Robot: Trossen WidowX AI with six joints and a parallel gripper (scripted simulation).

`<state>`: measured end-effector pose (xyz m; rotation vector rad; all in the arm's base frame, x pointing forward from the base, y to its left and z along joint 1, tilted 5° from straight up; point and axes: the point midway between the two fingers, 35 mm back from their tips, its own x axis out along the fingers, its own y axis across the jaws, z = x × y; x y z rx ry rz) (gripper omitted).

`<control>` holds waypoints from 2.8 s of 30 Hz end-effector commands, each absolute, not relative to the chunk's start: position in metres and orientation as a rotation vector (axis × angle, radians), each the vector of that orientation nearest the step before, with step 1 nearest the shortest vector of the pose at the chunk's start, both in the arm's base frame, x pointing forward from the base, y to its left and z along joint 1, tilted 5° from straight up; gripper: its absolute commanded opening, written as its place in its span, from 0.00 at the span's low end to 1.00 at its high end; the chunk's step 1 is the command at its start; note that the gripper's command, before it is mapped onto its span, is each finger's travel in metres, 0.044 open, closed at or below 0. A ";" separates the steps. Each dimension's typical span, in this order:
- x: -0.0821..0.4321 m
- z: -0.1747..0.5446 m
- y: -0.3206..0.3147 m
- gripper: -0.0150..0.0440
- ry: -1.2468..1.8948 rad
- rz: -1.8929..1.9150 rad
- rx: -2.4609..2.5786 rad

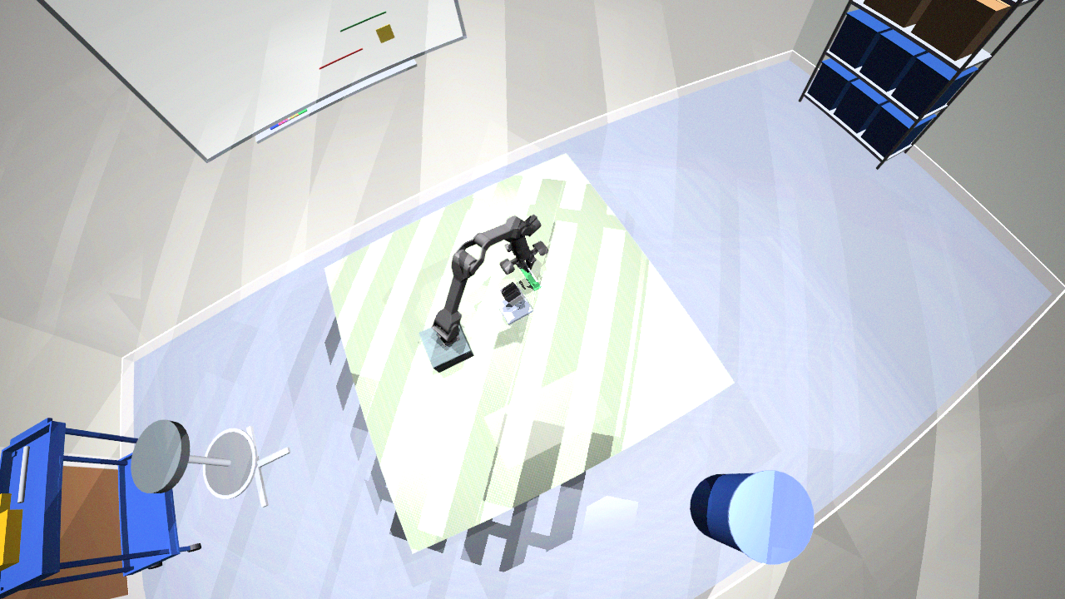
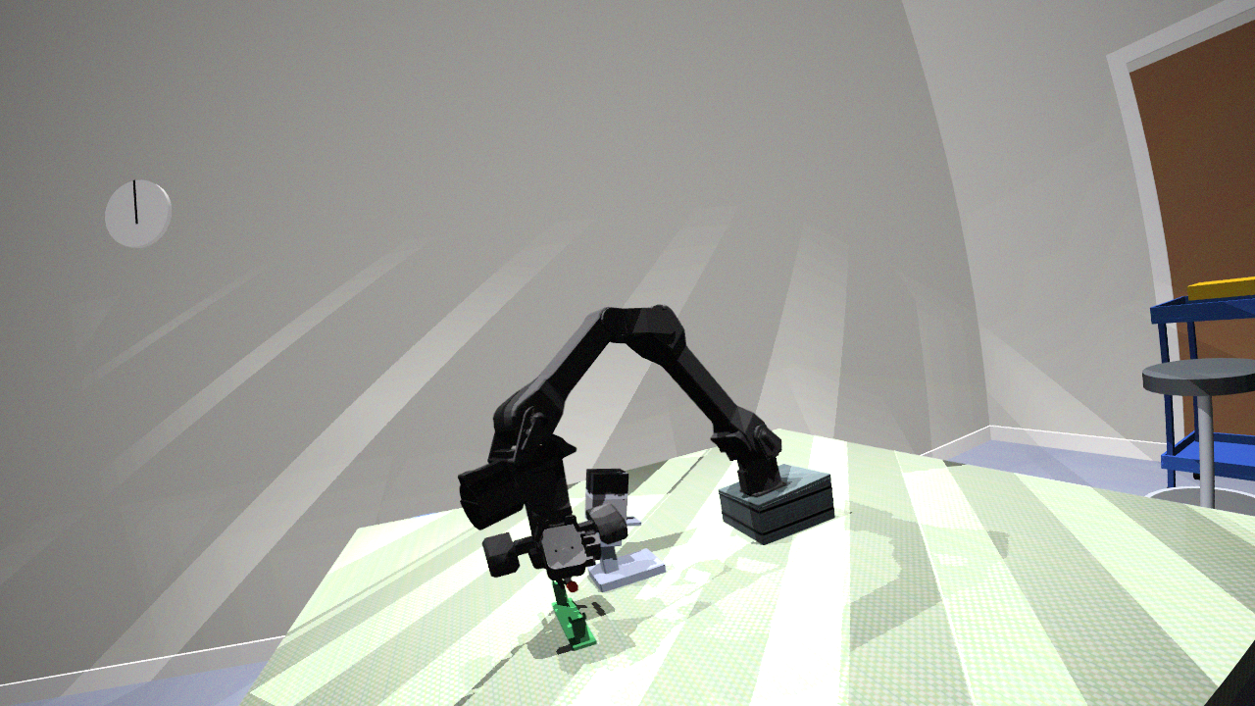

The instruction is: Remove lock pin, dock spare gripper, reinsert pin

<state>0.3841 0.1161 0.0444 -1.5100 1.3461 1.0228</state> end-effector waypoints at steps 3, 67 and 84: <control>0.384 0.071 0.118 0.25 1.325 1.009 -1.505; 0.287 0.024 0.126 0.25 1.344 1.023 -1.485; 0.289 0.029 0.113 0.25 1.351 1.031 -1.479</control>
